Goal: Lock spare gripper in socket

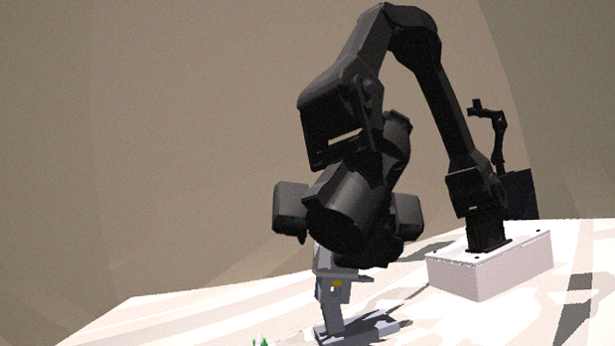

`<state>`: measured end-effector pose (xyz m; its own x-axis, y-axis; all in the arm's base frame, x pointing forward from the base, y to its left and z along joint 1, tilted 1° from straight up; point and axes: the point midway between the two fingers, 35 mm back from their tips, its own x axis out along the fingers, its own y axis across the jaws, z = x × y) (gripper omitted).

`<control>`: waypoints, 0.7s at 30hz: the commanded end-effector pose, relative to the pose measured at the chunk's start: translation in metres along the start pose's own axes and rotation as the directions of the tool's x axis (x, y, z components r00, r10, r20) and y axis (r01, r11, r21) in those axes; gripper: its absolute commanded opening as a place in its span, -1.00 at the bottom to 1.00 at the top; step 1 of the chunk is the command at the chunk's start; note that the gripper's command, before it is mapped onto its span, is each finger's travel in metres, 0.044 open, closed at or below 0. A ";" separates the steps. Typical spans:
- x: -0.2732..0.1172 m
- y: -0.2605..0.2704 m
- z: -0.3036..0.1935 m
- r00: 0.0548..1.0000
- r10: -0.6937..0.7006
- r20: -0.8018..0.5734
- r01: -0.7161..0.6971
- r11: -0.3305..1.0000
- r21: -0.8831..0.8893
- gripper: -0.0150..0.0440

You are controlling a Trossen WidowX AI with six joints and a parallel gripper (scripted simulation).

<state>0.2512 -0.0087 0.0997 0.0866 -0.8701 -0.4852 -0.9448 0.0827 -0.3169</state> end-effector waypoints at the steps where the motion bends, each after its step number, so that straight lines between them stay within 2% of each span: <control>1: -0.005 0.000 -0.008 1.000 0.001 0.001 -0.001 1.000 0.001 1.00; 21: -0.027 -0.001 -0.054 0.999 -0.031 0.026 0.031 0.999 -0.014 1.00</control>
<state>0.2352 -0.0110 0.1524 0.1139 -0.8647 -0.4893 -0.9450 0.0577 -0.3219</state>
